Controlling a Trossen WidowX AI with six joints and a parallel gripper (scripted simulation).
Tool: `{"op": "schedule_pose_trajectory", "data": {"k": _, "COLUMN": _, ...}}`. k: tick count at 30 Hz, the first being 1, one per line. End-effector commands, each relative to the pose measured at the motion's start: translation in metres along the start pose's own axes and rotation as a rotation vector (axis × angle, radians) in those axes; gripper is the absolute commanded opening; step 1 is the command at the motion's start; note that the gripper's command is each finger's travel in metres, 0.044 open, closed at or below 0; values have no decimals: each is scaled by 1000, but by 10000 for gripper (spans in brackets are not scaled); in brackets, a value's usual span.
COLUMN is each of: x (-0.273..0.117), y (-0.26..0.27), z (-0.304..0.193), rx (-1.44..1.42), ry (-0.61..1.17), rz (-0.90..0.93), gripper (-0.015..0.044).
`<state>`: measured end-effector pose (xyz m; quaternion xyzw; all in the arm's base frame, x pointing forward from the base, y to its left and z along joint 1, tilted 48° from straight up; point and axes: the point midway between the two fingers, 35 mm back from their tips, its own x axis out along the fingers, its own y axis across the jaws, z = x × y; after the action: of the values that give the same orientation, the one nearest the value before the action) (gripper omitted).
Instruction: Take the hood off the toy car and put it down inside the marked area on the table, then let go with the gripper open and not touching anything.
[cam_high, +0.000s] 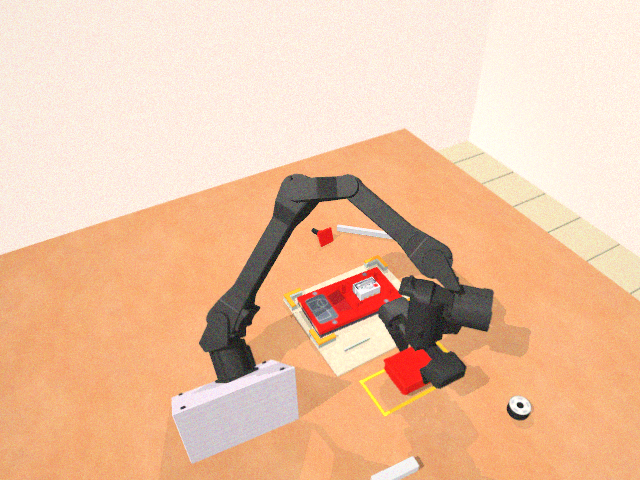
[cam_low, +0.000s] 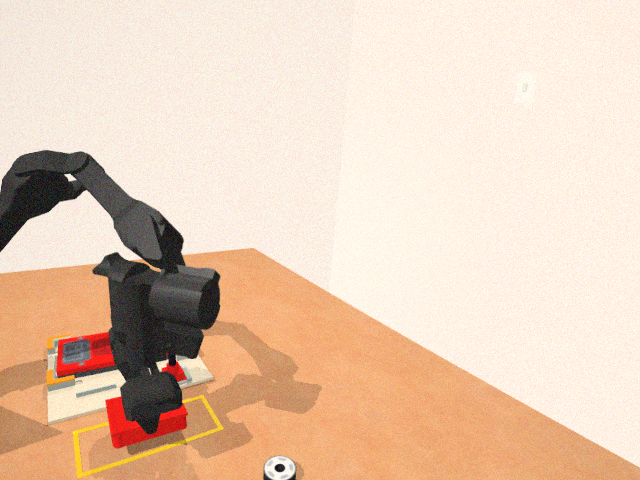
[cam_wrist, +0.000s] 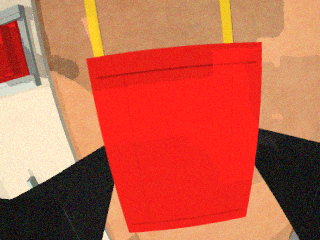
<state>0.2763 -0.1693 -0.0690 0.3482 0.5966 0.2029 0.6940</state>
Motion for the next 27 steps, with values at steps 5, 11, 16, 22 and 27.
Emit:
{"op": "schedule_pose_trajectory", "data": {"k": 5, "x": 4, "y": 0, "z": 1, "rx": 5, "ry": -4, "rz": 3, "gripper": 0}}
{"op": "schedule_pose_trajectory", "data": {"k": 11, "x": 7, "y": 0, "z": 1, "rx": 5, "ry": -4, "rz": 3, "gripper": 0}}
{"op": "schedule_pose_trajectory", "data": {"k": 16, "x": 10, "y": 0, "z": 1, "rx": 5, "ry": -4, "rz": 3, "gripper": 0}}
{"op": "schedule_pose_trajectory", "data": {"k": 22, "x": 13, "y": 0, "z": 1, "rx": 5, "ry": -4, "rz": 3, "gripper": 0}}
{"op": "schedule_pose_trajectory", "data": {"k": 27, "x": 15, "y": 0, "z": 1, "rx": 5, "ry": -4, "rz": 3, "gripper": 0}}
